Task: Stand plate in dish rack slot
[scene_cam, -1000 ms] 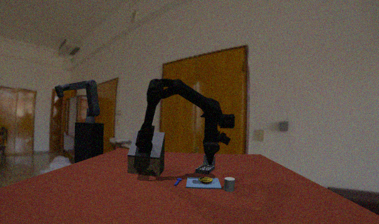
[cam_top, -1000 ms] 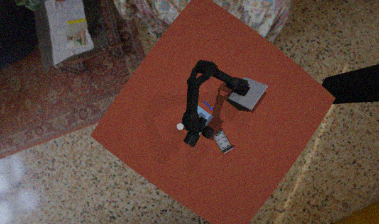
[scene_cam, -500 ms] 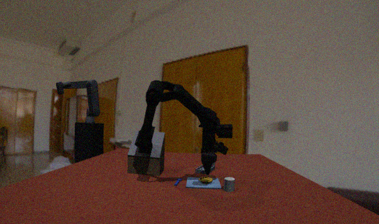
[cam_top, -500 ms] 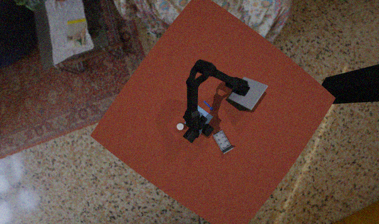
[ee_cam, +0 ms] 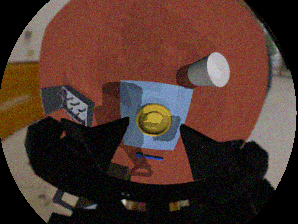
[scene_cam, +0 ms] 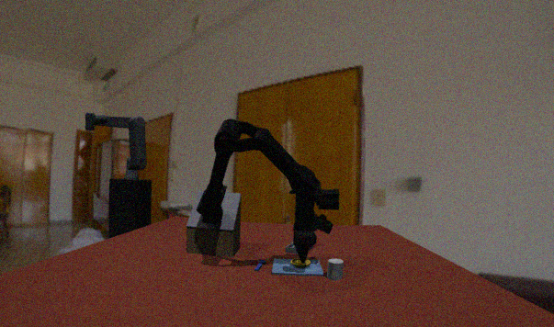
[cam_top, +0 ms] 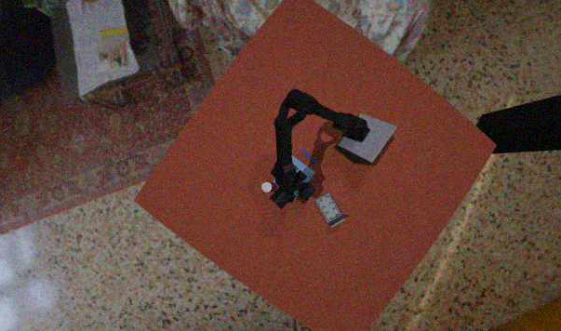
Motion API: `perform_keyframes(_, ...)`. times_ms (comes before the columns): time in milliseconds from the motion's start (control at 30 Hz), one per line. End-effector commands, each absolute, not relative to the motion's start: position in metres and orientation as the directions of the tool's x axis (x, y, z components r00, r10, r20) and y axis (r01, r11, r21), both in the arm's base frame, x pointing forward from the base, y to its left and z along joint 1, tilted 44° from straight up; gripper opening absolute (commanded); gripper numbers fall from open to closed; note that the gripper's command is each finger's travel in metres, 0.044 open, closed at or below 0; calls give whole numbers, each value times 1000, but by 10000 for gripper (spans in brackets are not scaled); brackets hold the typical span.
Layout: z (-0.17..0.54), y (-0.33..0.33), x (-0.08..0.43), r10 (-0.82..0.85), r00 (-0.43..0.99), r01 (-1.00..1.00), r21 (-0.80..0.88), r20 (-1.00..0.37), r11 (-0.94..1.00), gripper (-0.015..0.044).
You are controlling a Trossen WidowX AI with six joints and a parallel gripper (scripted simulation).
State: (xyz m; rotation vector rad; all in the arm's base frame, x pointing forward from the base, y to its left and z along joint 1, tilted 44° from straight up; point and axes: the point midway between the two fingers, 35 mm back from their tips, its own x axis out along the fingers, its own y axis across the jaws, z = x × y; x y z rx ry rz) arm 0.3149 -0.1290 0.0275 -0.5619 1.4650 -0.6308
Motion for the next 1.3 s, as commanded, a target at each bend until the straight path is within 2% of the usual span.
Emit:
perform_keyframes(0,20,-133,313,-694,-5,37,-694,-720,719,400)
perform_keyframes(400,9,-145,310,-697,-4,35,-696,-717,717,400)
perform_keyframes(433,9,-145,310,-697,-4,35,-696,-717,717,374)
perform_keyframes(533,9,-145,310,-697,-4,35,-696,-717,717,354)
perform_keyframes(700,9,-145,310,-697,-4,35,-696,-717,717,350)
perform_keyframes(1067,9,-145,310,-697,-4,35,-696,-717,717,277)
perform_keyframes(1267,21,-131,316,-691,-3,36,-691,-723,722,119)
